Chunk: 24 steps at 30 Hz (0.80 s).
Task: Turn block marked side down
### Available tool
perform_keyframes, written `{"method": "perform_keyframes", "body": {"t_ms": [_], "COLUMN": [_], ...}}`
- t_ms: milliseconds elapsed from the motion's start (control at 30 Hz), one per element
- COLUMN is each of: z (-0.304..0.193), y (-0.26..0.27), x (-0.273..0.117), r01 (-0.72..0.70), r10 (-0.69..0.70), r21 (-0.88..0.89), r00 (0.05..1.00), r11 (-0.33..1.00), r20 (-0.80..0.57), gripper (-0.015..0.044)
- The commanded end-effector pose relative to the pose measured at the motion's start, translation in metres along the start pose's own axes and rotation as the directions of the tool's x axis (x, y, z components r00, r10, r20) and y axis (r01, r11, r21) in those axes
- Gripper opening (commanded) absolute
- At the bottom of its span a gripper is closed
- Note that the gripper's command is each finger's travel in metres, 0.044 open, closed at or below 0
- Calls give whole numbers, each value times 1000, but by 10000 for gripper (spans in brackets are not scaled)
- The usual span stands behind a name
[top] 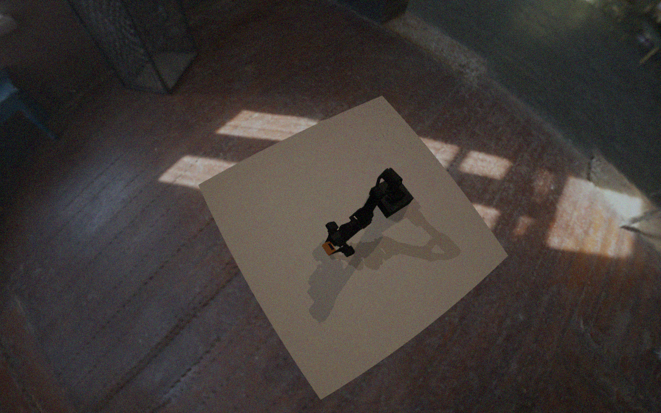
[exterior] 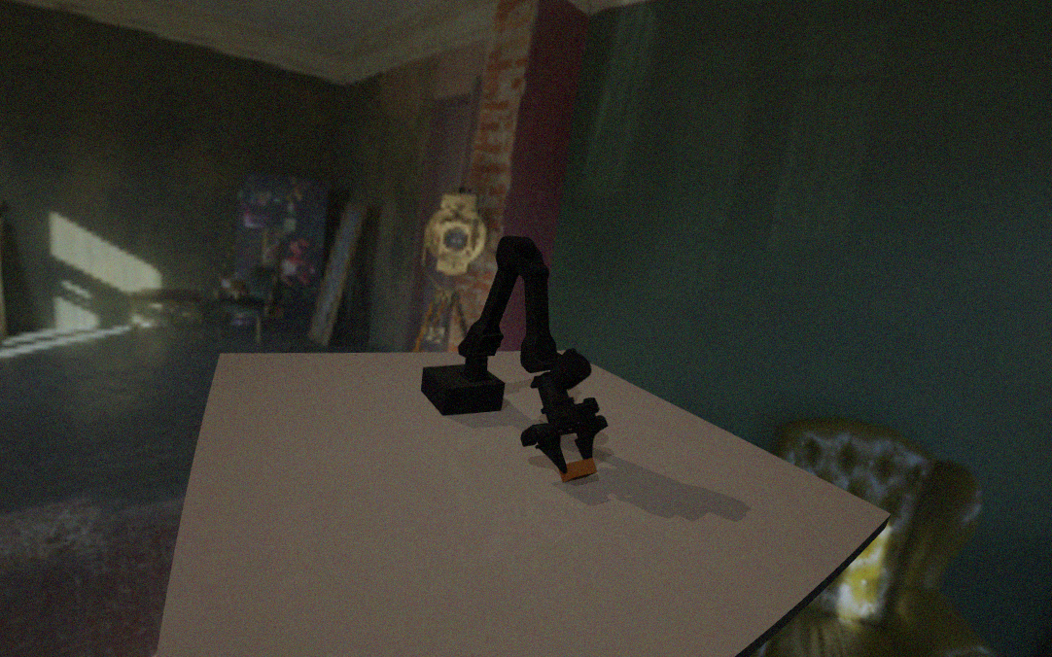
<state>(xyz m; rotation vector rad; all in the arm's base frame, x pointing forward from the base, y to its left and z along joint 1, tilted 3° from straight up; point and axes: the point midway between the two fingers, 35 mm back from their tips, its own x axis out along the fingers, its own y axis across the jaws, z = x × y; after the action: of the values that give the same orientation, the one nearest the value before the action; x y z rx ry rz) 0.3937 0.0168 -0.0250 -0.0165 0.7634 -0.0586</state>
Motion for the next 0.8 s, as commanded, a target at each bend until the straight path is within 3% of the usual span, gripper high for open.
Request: {"method": "perform_keyframes", "body": {"t_ms": [0,767], "z": [-12,-22], "y": [-1,-4], "x": [4,-12], "r01": [4,8], "r10": [-3,-6], "r21": [-7,-4], "r00": [999,945], "r11": [1000,1000], "r20": [42,326], "gripper": [0,0]}}
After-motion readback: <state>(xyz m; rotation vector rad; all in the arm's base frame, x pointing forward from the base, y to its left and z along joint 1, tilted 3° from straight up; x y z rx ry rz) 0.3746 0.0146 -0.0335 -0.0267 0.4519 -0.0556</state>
